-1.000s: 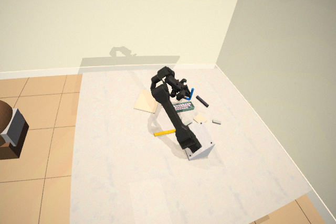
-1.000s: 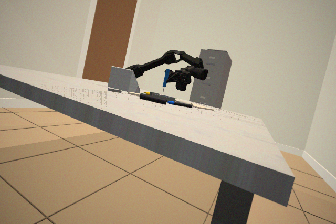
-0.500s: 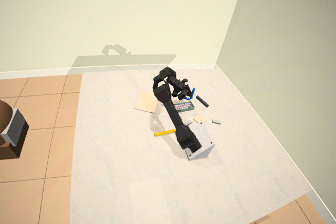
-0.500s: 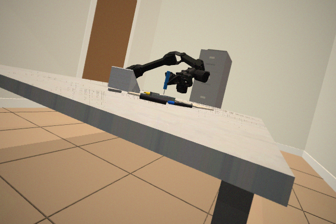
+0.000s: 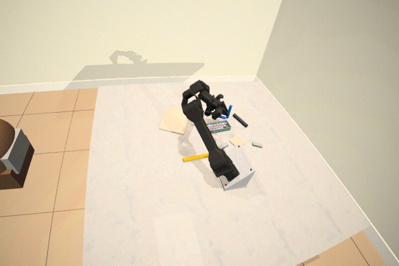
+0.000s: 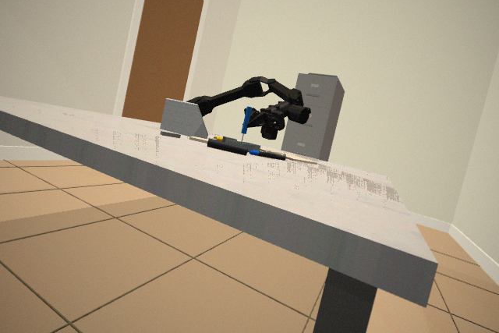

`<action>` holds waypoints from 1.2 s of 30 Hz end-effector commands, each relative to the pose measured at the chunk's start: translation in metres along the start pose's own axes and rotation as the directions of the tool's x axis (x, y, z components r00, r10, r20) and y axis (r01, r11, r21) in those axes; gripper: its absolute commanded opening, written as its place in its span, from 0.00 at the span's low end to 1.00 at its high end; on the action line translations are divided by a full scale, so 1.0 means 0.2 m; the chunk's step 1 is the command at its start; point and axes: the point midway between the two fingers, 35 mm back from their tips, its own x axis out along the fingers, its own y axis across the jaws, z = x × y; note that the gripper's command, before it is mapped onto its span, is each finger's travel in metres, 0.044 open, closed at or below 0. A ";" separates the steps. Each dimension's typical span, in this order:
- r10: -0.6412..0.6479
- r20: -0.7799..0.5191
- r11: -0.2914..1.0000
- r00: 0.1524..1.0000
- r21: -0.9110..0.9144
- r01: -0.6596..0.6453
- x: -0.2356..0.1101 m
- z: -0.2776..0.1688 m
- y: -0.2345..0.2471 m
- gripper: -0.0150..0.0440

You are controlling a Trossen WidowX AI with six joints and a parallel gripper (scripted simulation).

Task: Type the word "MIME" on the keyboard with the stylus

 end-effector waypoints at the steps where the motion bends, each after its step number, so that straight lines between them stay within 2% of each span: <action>1: 0.002 0.004 1.000 1.000 0.004 -0.002 0.01 0.00 0.00 0.39; 36: 0.002 0.004 1.000 1.000 0.004 -0.002 0.03 0.05 0.00 0.39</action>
